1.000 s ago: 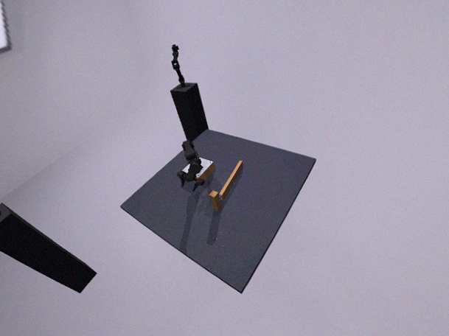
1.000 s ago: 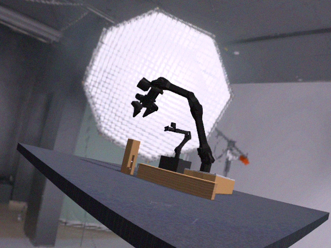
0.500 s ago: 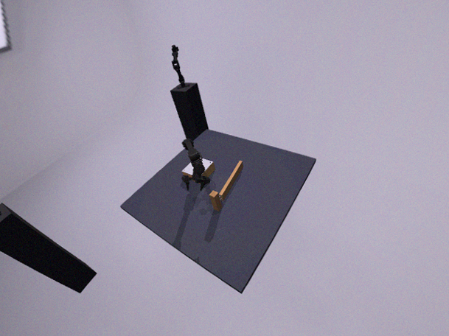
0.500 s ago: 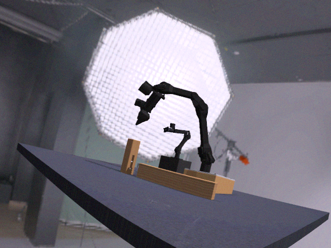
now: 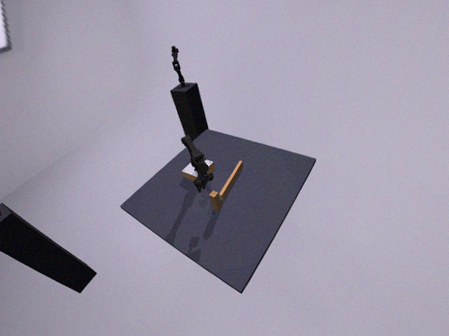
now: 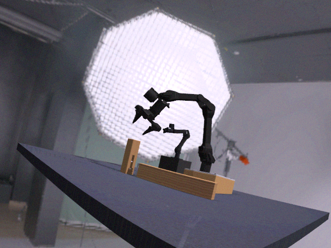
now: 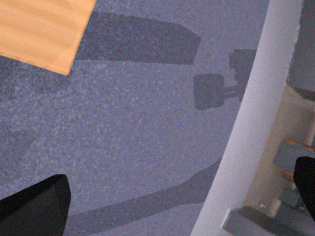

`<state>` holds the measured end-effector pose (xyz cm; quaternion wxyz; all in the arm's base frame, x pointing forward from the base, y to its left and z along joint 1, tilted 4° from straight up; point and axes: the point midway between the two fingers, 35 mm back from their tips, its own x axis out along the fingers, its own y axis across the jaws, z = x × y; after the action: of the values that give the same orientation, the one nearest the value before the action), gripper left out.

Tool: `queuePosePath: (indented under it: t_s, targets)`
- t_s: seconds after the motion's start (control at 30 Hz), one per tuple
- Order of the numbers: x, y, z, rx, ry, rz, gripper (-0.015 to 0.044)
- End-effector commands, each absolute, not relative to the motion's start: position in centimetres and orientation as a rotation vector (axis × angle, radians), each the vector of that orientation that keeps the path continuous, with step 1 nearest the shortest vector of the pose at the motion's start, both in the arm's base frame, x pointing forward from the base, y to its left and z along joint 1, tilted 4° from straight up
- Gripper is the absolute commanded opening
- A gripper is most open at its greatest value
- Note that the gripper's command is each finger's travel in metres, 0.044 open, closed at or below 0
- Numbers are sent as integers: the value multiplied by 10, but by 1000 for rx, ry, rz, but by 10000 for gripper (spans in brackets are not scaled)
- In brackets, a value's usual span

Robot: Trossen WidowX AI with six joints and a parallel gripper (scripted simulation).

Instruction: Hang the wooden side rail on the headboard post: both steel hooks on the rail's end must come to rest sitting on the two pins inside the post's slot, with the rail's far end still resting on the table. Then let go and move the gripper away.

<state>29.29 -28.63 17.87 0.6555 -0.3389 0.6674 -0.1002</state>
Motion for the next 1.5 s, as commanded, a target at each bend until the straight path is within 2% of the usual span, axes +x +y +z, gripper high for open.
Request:
queuePosePath:
  t_s: [0.0, 0.3, 0.67, 1.47]
  targets:
    - [293, -254, 153, -1246, 1463, 226, 440]
    - [286, -215, 116, -1830, 1278, 740, 440]
    - [270, -167, 74, -2524, 875, 1286, 440]
    - [270, -166, 73, -2536, 867, 1294, 440]
